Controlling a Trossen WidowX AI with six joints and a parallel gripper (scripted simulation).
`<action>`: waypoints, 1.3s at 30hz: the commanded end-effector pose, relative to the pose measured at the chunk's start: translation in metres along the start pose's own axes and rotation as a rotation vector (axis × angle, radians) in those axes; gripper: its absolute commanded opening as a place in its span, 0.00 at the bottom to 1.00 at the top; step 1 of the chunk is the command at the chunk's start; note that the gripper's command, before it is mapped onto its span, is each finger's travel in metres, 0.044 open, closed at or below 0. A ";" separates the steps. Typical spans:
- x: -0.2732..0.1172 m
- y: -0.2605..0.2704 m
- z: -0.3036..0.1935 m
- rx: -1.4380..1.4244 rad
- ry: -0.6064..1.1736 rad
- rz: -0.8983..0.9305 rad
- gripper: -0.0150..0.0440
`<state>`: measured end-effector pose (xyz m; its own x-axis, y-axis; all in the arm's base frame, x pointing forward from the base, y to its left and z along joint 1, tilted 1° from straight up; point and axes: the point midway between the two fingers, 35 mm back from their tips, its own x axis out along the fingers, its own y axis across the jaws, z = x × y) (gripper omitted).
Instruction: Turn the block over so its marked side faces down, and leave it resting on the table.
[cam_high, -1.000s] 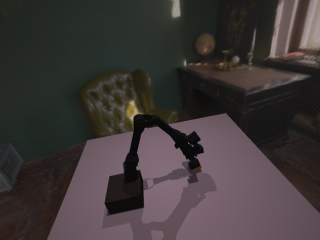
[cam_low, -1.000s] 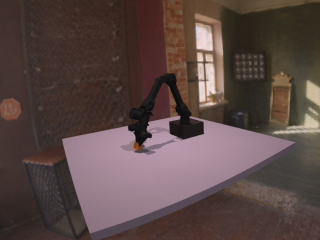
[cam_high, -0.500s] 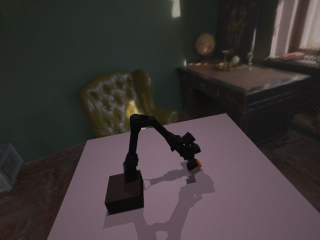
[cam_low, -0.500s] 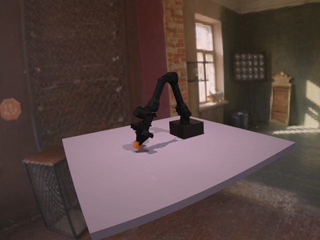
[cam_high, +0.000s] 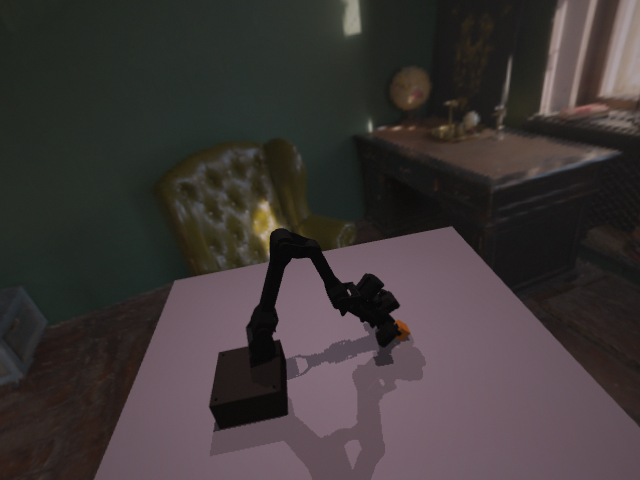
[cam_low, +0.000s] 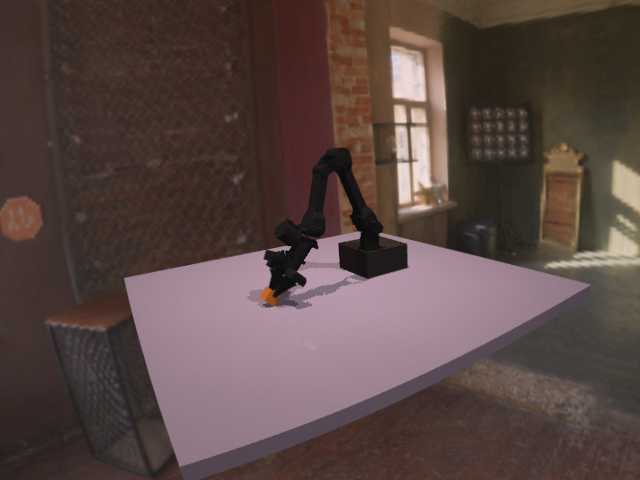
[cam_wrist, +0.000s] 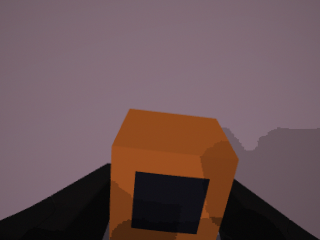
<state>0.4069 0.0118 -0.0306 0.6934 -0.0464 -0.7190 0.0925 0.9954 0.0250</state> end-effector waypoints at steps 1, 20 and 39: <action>0.005 -0.001 -0.009 -0.006 -0.055 -0.005 0.25; -0.005 -0.003 -0.019 0.001 -0.296 -0.005 0.25; -0.007 -0.003 -0.018 0.001 -0.325 -0.005 0.30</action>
<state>0.3893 0.0115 -0.0373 0.8846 -0.0721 -0.4607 0.0969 0.9948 0.0303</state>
